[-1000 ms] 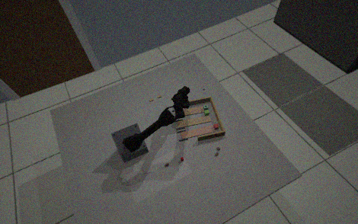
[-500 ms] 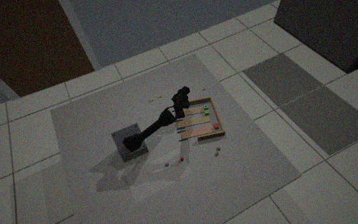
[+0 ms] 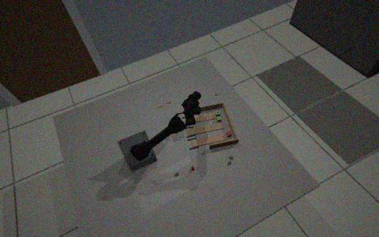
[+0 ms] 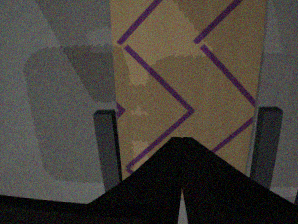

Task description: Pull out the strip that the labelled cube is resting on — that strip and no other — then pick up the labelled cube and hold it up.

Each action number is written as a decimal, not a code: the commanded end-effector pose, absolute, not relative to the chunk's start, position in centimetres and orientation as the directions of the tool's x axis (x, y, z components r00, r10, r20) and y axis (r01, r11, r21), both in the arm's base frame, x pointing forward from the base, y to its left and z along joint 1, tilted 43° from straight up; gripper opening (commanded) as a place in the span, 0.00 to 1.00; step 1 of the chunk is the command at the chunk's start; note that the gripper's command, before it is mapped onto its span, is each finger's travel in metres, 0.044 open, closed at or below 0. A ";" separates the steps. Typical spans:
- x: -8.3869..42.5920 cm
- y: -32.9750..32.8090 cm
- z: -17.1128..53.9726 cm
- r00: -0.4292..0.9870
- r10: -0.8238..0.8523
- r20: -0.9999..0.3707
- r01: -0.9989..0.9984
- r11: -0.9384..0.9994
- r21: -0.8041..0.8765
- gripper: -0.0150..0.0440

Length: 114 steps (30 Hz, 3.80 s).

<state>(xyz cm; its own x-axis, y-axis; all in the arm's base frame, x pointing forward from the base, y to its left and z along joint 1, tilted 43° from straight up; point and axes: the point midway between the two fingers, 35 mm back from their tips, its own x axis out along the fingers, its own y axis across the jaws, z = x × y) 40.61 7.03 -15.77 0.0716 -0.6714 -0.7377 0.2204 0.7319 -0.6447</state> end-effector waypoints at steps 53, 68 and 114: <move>34.8 7.2 -17.4 0.070 -0.675 -0.734 0.218 0.729 -0.649 0.25; 32.8 7.4 -17.8 0.069 -0.675 -0.735 0.217 0.729 -0.649 0.25; 26.8 8.0 -18.9 0.067 -0.674 -0.736 0.215 0.730 -0.649 0.25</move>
<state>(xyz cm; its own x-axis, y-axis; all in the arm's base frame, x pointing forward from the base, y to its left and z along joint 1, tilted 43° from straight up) 28.40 8.47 -18.51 0.1036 -0.6726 -0.7327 0.2292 0.7330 -0.6404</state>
